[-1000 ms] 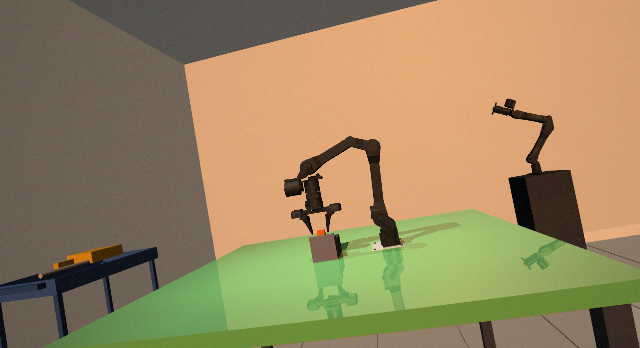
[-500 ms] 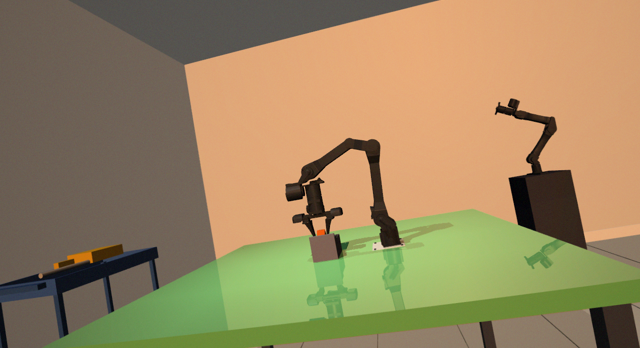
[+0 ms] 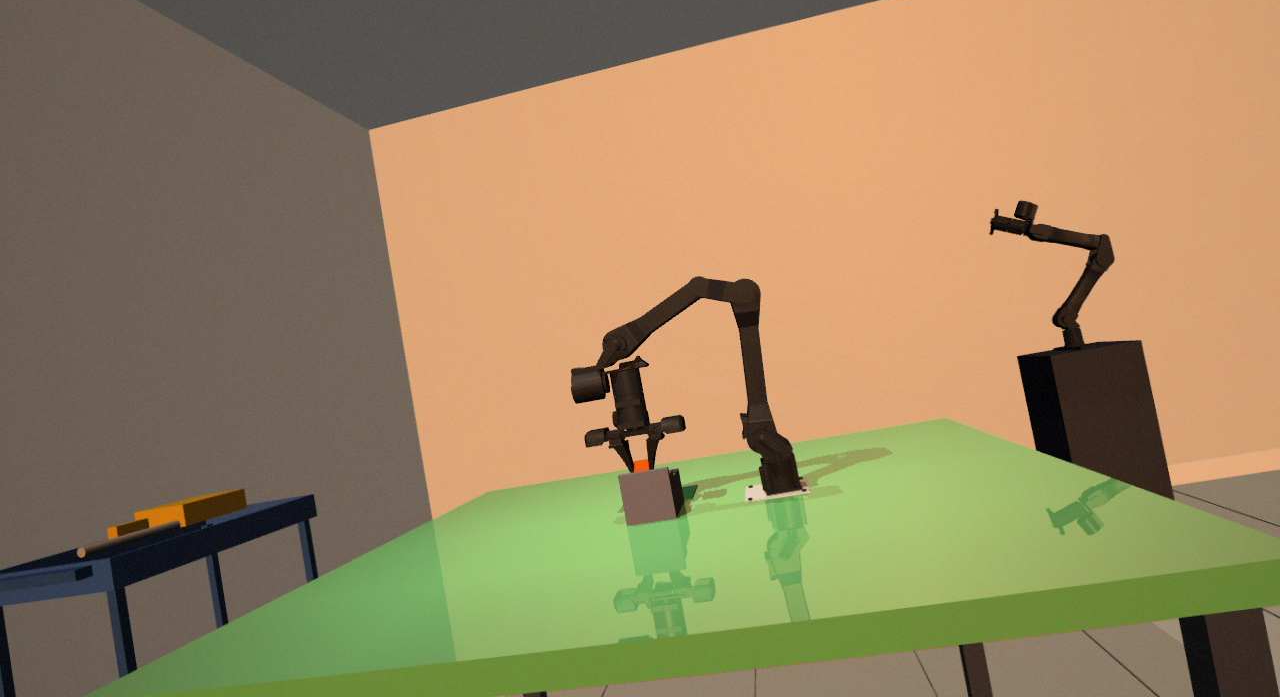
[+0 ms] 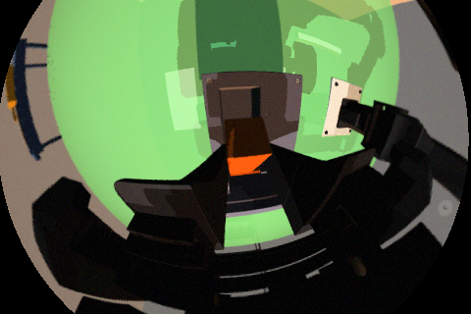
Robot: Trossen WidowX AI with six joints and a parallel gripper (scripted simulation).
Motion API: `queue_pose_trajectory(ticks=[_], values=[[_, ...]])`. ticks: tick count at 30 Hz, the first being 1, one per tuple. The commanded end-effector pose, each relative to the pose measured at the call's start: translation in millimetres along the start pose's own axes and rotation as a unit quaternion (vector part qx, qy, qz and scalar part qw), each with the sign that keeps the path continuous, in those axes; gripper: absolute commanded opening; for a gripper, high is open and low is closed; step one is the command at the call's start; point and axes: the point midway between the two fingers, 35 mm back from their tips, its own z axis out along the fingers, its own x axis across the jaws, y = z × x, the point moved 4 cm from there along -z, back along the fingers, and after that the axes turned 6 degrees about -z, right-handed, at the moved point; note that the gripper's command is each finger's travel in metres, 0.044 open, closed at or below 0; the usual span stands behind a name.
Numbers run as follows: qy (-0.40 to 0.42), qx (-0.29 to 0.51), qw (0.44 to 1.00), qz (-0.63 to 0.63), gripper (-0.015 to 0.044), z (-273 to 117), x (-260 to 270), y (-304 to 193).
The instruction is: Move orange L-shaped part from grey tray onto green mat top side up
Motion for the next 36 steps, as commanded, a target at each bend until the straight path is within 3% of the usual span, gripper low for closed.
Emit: queue_pose_trajectory(ticks=[1,36], values=[[0.000,0.000,1.000,0.000,0.0000,0,0,0],[0.001,0.001,1.000,0.001,0.0000,-47,0,0]])
